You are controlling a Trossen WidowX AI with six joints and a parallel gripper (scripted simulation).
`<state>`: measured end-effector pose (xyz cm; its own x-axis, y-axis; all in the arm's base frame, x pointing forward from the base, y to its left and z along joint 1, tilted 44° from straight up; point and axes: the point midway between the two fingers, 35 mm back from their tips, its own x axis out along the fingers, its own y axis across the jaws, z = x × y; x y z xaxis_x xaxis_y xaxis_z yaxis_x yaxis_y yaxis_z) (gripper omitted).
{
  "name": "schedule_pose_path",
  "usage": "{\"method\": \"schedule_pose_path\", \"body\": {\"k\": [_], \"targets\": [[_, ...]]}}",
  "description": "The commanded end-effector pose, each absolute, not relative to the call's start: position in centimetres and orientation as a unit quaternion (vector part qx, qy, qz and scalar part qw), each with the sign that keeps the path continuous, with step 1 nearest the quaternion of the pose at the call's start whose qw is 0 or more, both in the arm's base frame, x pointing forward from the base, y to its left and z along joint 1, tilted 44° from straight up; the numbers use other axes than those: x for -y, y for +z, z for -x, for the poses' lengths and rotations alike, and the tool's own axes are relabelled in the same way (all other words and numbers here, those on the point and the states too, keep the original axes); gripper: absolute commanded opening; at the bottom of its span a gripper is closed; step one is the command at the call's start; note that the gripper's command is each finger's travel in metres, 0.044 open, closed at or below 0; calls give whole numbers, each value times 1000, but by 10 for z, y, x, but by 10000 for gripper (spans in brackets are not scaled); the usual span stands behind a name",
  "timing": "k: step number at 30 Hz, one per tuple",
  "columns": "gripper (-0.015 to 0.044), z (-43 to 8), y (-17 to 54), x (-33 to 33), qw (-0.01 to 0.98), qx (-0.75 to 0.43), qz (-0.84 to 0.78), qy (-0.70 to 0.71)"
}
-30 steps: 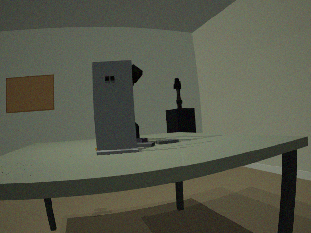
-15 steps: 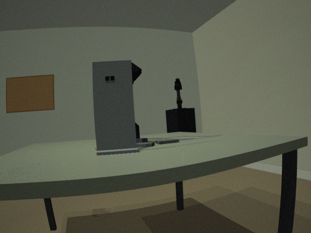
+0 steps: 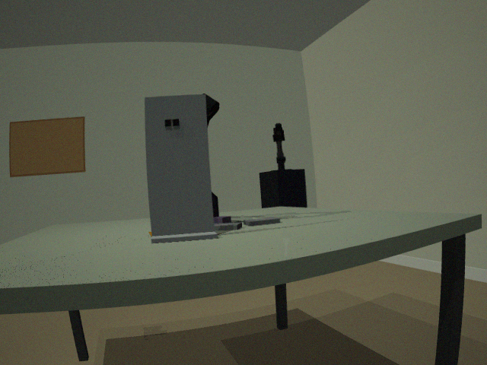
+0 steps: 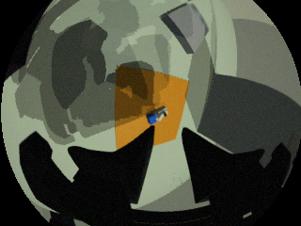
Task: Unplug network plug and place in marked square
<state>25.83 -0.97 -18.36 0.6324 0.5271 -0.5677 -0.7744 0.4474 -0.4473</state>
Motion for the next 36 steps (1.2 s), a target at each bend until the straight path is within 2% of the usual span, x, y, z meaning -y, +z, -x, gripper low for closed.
{"method": "schedule_pose_path", "body": {"k": [1, 36], "targets": [[156, -257, -179, 12, 832, -173, 353, 391], [156, -257, -160, 38, 829, -177, 356, 393]]}}
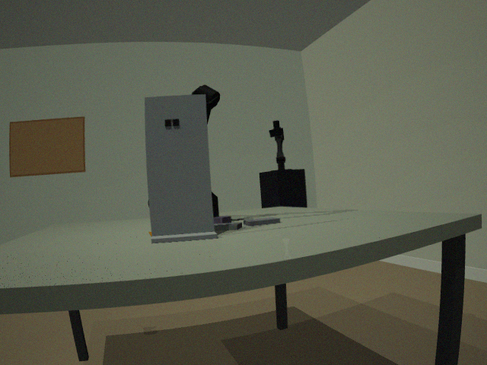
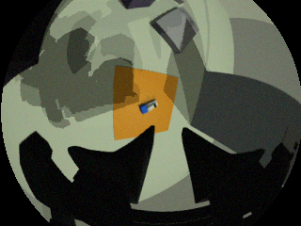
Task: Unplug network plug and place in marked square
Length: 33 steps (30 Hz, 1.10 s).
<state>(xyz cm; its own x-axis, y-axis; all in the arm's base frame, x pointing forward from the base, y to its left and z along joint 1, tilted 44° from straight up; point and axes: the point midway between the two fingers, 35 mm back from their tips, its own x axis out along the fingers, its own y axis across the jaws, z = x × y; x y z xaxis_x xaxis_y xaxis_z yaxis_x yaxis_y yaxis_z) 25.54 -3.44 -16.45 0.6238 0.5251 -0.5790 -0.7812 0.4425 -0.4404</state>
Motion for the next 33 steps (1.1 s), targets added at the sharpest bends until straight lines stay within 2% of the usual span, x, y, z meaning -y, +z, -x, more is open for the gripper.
{"method": "schedule_pose_path", "body": {"k": [1, 33], "targets": [[156, -257, -159, 39, 829, -177, 356, 393], [156, -252, -135, 61, 830, -176, 356, 392]]}}
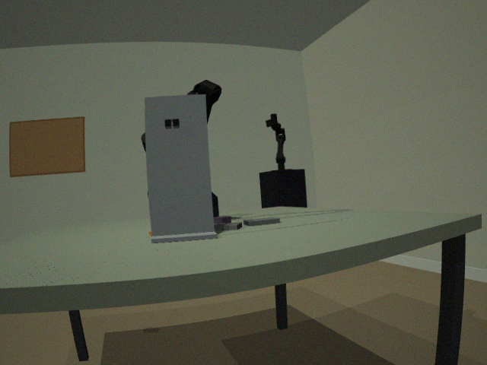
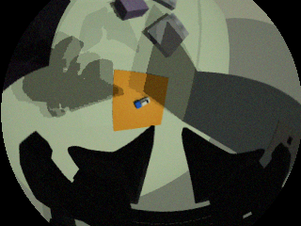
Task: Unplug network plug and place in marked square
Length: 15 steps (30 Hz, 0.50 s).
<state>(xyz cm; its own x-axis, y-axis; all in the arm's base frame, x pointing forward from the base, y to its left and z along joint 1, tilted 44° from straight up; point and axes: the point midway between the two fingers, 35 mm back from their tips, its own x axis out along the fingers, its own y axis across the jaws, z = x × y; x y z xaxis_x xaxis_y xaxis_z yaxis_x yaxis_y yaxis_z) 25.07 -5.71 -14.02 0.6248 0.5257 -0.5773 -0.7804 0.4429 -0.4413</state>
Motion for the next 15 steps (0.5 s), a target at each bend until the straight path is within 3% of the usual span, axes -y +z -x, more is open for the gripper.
{"method": "schedule_pose_path", "body": {"k": [1, 15], "targets": [[156, -252, -134, 61, 830, -176, 356, 392], [156, -248, -121, 70, 831, -174, 355, 390]]}}
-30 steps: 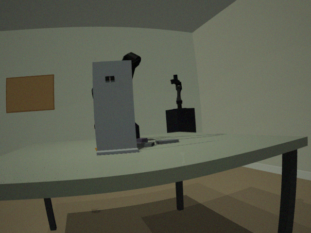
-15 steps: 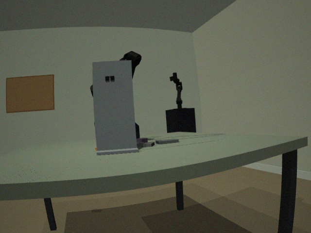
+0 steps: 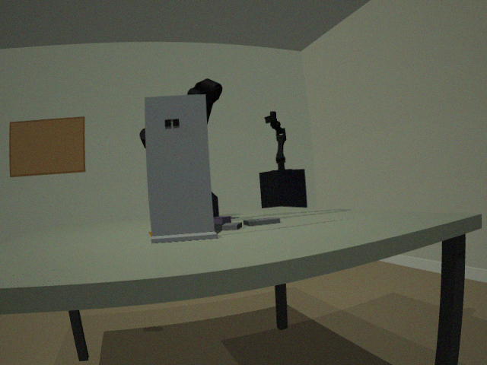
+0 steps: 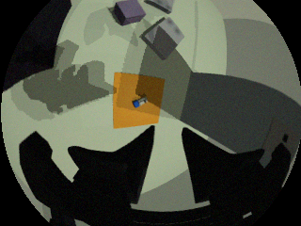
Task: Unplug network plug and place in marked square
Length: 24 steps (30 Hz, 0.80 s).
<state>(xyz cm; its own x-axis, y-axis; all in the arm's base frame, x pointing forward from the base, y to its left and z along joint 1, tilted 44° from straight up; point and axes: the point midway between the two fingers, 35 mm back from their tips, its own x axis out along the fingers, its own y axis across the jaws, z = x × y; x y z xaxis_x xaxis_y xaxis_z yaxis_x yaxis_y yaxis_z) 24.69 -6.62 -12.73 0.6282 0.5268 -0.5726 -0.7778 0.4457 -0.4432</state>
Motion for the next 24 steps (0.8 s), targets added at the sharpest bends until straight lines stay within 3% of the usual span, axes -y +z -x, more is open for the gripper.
{"method": "schedule_pose_path", "body": {"k": [1, 24], "targets": [[156, -247, -127, 67, 831, -179, 351, 392], [156, -247, -84, 118, 829, -180, 356, 391]]}}
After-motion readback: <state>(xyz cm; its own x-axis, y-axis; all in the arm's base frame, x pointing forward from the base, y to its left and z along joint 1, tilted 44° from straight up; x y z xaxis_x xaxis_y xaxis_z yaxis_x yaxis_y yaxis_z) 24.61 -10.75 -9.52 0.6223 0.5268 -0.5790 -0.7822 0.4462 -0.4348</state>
